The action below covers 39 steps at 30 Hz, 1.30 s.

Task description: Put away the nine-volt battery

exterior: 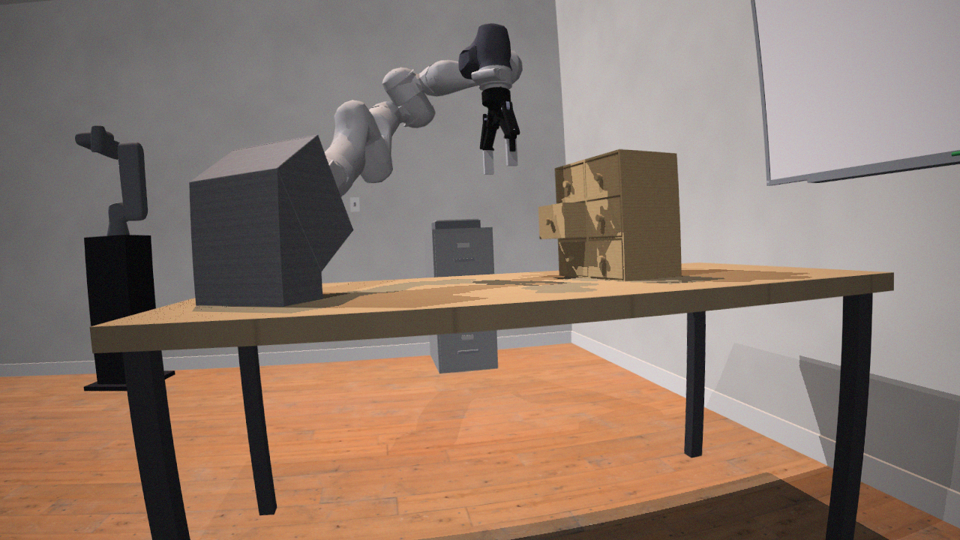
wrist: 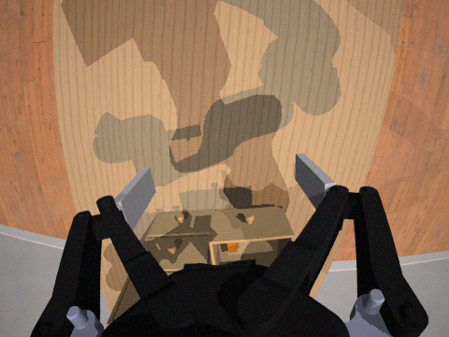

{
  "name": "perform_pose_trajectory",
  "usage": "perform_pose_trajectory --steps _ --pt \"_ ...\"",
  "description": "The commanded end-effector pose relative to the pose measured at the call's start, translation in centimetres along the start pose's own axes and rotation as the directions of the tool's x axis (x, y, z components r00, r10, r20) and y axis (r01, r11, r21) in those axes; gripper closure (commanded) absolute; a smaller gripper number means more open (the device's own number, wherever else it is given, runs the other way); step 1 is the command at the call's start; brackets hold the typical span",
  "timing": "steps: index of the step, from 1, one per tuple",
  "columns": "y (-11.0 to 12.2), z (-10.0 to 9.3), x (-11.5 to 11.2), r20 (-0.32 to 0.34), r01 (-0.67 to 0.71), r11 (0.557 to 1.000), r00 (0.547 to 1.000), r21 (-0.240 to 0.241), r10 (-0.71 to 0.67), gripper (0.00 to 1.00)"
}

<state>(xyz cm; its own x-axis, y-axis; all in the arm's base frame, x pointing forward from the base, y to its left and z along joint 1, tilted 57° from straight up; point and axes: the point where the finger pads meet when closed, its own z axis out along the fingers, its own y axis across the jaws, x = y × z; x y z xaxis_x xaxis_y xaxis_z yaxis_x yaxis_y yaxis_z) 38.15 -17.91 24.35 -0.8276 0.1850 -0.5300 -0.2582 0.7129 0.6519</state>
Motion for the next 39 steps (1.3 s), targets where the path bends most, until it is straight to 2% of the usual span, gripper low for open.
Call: perform_pose_trajectory --steps 1,20,25,35,39 --pt "0.0 0.0 0.1 -0.006 -0.009 1.000 1.000 -0.002 0.008 0.00" --pt "0.2 0.0 0.5 0.000 -0.004 1.000 1.000 0.000 0.004 0.00" --pt "0.8 0.1 2.3 -0.001 -0.005 1.000 1.000 0.000 0.005 0.00" --pt "2.7 0.2 7.7 -0.005 -0.008 1.000 1.000 -0.002 0.008 0.00" --pt "3.0 0.3 8.4 -0.005 -0.008 1.000 1.000 -0.002 0.008 0.00"
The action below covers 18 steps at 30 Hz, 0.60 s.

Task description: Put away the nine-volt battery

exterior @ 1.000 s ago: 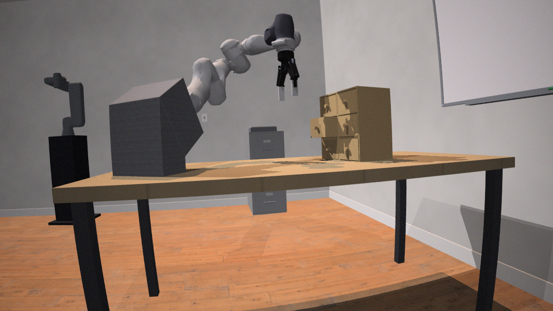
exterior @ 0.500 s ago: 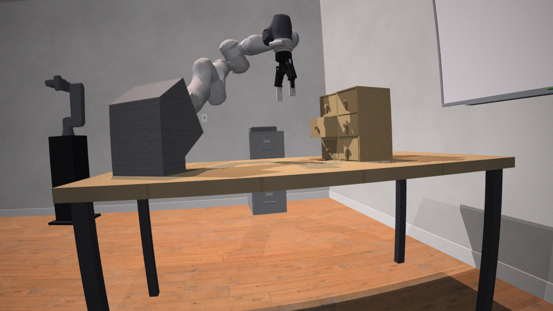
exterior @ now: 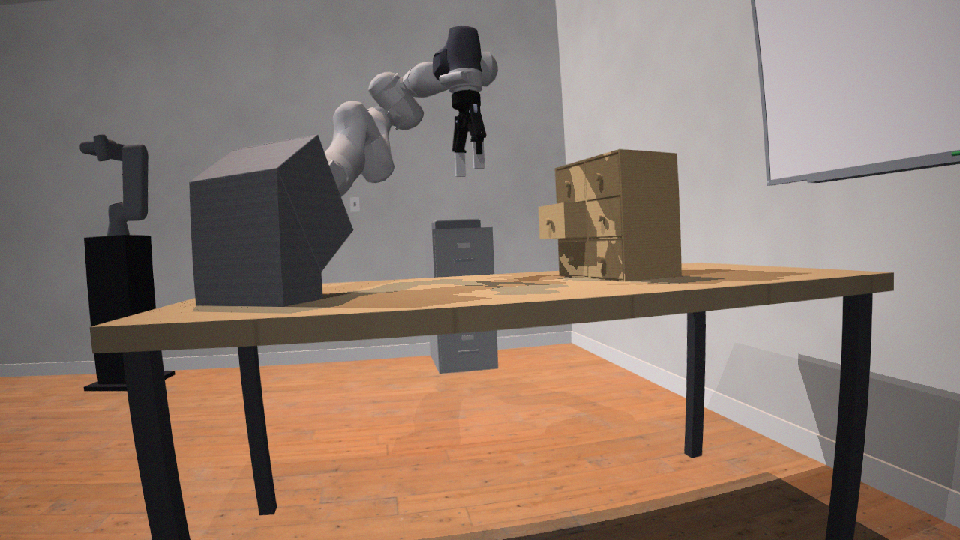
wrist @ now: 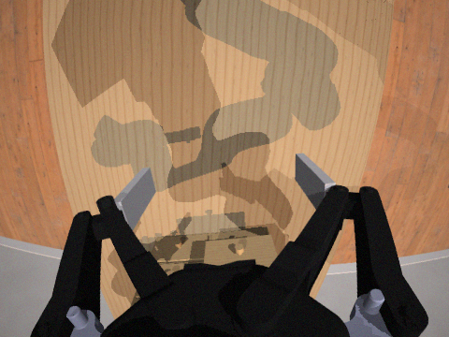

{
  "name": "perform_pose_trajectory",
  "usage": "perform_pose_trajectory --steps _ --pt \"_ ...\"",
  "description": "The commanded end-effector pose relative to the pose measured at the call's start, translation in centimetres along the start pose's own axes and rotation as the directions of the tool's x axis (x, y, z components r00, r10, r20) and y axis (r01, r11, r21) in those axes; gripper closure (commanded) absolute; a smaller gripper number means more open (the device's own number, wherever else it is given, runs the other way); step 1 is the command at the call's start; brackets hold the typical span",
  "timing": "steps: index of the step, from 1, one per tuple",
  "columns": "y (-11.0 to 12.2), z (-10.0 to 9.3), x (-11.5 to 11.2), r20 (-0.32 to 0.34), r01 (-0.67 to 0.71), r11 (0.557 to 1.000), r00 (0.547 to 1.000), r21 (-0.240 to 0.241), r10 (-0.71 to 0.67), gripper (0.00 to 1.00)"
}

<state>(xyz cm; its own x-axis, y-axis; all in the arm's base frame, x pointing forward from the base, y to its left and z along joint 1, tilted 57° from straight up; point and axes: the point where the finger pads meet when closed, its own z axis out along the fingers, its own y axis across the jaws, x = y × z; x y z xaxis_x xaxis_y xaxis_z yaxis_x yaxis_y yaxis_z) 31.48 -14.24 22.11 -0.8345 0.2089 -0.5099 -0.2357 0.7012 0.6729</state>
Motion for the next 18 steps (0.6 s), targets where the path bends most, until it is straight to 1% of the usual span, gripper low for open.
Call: perform_pose_trajectory --steps 1,5,15,18 --pt "0.20 -0.11 1.33 -0.007 0.024 1.000 1.000 0.006 -0.024 0.00" --pt "0.38 -0.09 1.88 -0.008 0.024 1.000 1.000 0.006 -0.024 0.00" --pt "0.39 0.08 1.74 0.006 0.024 1.000 1.000 0.006 -0.024 0.00" --pt "0.40 0.41 1.41 0.035 0.024 1.000 0.999 0.006 -0.024 0.00"
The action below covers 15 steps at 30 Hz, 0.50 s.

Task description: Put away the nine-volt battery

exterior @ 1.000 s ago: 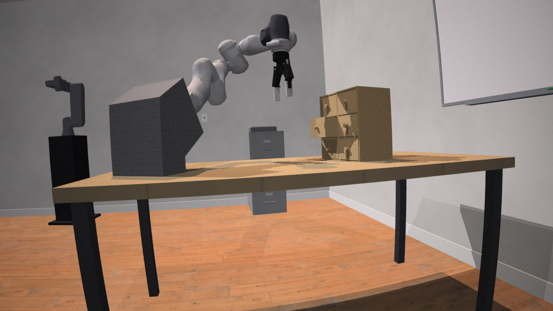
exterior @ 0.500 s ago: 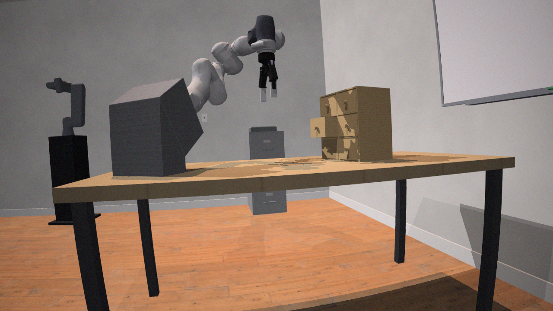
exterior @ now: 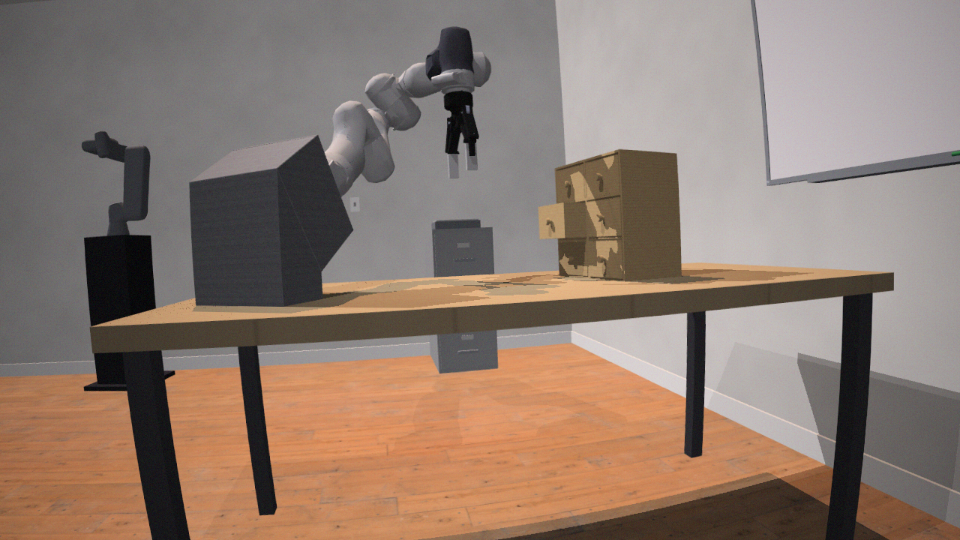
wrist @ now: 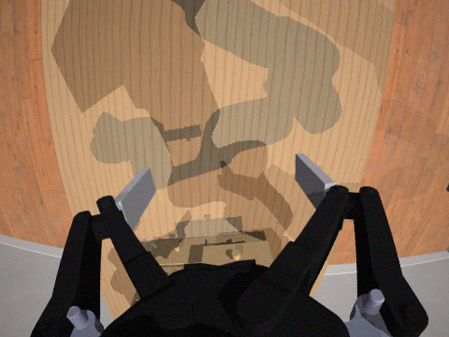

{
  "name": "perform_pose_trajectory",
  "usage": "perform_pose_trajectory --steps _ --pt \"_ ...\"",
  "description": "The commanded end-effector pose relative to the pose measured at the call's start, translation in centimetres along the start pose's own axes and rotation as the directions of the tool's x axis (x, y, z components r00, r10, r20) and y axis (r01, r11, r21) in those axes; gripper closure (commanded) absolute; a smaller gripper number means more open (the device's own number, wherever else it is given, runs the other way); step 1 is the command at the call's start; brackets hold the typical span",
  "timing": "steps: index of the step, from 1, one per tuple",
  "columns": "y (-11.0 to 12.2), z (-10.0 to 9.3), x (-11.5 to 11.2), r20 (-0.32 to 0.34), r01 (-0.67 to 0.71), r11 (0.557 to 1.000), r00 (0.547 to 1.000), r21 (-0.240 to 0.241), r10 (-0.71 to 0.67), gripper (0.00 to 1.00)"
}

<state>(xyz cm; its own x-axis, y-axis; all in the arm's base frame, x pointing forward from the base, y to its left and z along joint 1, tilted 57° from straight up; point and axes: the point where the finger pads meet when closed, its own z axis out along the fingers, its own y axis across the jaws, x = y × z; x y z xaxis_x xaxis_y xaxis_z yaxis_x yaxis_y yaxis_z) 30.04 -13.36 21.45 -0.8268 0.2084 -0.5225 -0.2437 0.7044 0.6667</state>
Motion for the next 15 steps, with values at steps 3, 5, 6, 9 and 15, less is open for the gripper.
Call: perform_pose_trajectory --steps 3,5,6,9,15 --pt "-0.1 0.7 -0.9 0.074 0.013 1.000 0.997 0.004 -0.013 0.00" --pt "-0.1 1.3 -1.4 0.118 0.013 1.000 0.993 0.004 -0.014 0.00" --pt "-0.1 1.6 -1.7 0.144 0.013 1.000 0.990 0.004 -0.014 0.00" --pt "-0.1 2.6 -2.7 0.228 0.013 1.000 0.973 0.004 -0.014 0.00" --pt "-0.1 4.0 -4.1 0.347 0.013 1.000 0.938 0.004 -0.014 0.00"
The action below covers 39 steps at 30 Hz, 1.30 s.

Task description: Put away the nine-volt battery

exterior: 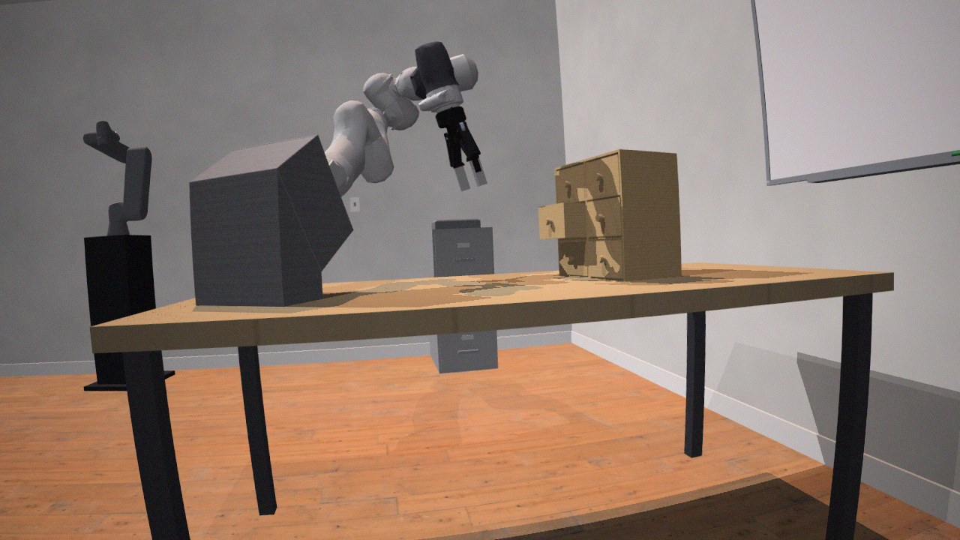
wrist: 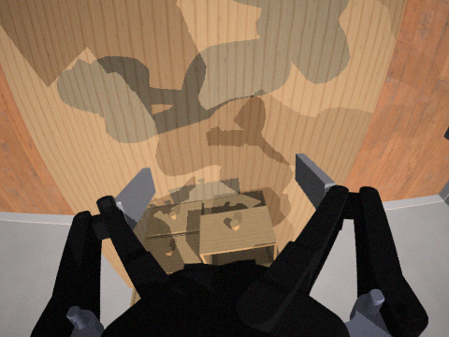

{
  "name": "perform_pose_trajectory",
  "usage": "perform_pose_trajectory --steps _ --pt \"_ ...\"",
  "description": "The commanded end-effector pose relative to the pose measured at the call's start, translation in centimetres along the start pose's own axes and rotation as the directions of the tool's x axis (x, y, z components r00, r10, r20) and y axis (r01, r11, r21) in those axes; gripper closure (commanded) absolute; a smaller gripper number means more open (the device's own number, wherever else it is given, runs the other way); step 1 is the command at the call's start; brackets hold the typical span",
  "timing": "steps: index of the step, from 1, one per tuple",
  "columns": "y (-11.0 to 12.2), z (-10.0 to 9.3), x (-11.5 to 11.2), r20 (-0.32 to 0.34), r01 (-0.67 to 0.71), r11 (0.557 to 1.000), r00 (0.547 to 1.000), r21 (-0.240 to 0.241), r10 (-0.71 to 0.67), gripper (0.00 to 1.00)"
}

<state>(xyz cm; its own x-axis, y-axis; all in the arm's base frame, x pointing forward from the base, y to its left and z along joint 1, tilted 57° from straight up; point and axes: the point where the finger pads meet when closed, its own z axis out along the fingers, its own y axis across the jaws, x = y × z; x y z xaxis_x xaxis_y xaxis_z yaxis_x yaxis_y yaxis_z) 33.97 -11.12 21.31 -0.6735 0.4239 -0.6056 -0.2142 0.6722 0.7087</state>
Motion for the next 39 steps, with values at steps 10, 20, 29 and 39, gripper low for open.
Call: perform_pose_trajectory --steps 10,20,29,39 --pt "-0.4 4.9 -3.5 0.364 0.073 0.997 0.929 0.014 -0.073 0.00" --pt "-0.4 7.1 -4.7 0.500 0.073 0.997 0.863 0.014 -0.070 0.00" --pt "-0.4 7.9 -5.2 0.548 0.073 0.997 0.834 0.014 -0.069 0.00" --pt "-0.4 7.9 -5.2 0.550 0.073 0.997 0.833 0.015 -0.069 1.00"
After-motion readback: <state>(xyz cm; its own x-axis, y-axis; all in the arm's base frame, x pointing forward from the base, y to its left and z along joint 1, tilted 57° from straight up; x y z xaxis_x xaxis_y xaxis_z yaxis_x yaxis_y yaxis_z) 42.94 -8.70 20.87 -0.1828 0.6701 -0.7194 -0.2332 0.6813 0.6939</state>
